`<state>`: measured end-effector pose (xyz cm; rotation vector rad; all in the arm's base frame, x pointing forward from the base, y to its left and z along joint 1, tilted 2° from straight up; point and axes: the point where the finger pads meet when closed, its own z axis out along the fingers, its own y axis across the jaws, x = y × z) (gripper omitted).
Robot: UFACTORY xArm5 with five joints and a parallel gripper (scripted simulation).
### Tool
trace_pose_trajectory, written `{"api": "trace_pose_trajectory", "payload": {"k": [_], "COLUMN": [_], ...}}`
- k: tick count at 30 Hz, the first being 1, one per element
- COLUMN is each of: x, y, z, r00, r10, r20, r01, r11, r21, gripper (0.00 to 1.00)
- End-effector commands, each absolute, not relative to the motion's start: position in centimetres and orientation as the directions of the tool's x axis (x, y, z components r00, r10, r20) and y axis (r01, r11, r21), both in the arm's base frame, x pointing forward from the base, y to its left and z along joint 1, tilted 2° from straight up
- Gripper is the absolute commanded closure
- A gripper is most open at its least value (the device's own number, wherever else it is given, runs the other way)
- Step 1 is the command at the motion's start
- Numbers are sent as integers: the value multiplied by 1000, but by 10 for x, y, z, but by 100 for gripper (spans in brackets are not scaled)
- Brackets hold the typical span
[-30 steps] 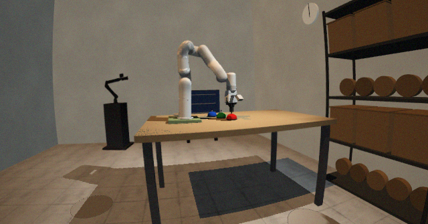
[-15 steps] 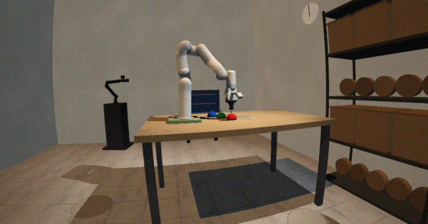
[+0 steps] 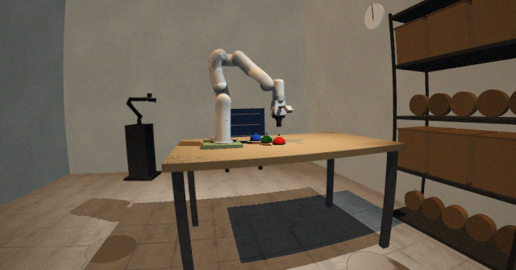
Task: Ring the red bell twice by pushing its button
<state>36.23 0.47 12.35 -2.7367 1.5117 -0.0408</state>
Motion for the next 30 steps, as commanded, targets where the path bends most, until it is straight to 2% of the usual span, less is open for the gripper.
{"api": "trace_pose_trajectory", "payload": {"k": [1,30], "x": [363,363], "y": [5,5], "z": [130,138], "r00": [532,532], "r10": [-846,-846], "r20": [17,17], "r01": [-846,-846], "r11": [-532,-532], "r21": [-28,-28], "gripper": [100,100]}}
